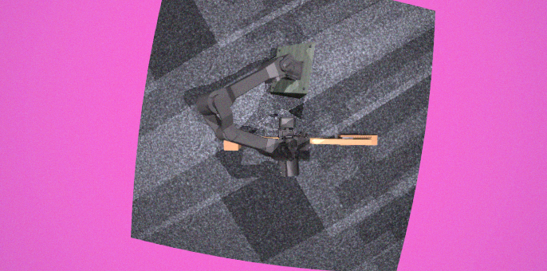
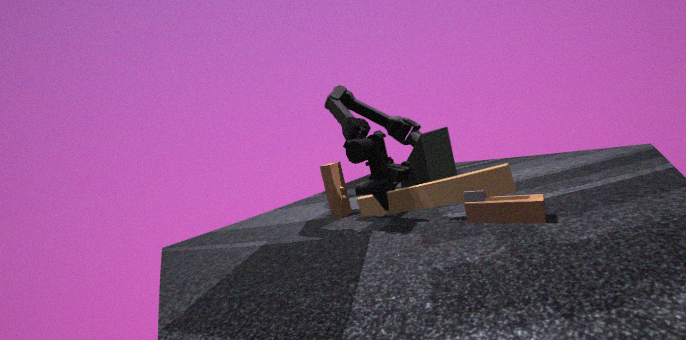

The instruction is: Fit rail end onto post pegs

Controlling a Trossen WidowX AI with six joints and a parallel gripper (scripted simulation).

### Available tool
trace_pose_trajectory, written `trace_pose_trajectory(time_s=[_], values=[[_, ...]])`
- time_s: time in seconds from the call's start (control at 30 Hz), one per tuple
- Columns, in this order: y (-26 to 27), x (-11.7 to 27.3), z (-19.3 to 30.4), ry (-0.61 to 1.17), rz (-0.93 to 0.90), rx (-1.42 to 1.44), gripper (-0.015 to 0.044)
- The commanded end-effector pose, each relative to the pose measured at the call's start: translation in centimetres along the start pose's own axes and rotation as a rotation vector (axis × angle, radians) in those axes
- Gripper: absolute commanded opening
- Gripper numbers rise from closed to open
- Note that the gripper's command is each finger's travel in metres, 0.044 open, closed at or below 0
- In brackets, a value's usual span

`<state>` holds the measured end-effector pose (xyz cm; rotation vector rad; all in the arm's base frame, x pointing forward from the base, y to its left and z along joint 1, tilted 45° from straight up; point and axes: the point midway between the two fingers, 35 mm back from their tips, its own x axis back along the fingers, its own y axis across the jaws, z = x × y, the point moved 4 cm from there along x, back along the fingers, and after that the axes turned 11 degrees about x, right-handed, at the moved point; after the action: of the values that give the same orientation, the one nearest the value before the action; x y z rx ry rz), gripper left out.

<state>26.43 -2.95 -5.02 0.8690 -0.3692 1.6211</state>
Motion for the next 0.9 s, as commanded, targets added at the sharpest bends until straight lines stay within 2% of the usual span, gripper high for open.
trace_pose_trajectory(time_s=[0.0,0.87], values=[[0.0,0.2,0.0,0.003,-0.001,0.002,0.0000],[-0.2,1.5,0.0,0.003,0.000,0.002,0.0000]])
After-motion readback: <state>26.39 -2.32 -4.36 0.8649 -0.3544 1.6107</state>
